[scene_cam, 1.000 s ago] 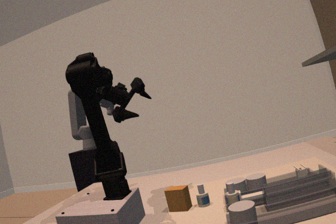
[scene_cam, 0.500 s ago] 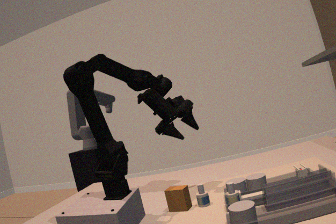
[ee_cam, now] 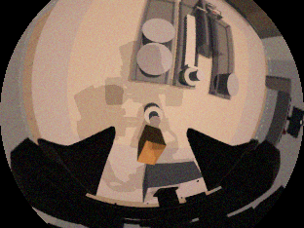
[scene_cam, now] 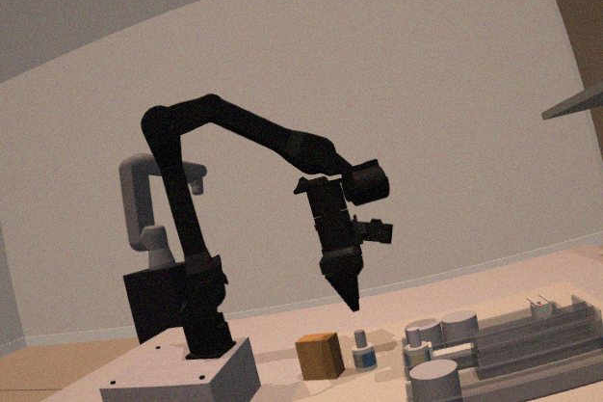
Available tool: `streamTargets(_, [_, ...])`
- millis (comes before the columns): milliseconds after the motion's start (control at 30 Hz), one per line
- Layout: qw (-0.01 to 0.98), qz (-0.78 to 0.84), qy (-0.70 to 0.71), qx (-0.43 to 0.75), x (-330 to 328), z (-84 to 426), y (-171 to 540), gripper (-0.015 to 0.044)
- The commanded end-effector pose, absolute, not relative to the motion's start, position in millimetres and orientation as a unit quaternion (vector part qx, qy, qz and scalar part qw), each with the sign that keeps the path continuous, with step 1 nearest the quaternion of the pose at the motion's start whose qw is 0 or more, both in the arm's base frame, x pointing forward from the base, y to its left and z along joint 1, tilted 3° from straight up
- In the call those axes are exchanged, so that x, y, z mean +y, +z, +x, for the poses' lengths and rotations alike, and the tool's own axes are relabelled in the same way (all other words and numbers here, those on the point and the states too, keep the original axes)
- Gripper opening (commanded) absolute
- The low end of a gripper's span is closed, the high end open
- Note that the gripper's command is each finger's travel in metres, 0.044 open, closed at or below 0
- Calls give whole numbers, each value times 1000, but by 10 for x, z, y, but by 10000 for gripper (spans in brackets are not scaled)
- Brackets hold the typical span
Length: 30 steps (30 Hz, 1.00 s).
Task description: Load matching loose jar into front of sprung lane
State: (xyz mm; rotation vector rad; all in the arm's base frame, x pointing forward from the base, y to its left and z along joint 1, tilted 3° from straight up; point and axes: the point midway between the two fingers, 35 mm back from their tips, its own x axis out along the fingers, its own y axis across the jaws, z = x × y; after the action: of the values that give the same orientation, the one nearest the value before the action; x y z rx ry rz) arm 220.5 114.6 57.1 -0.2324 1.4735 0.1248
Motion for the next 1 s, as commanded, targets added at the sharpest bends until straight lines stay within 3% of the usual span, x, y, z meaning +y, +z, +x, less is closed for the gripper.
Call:
streamTargets(0, [716, -67, 31, 694, 1016, 2203, 510, 440])
streamTargets(967, [716, -68, 31, 695, 1017, 2219, 17, 440])
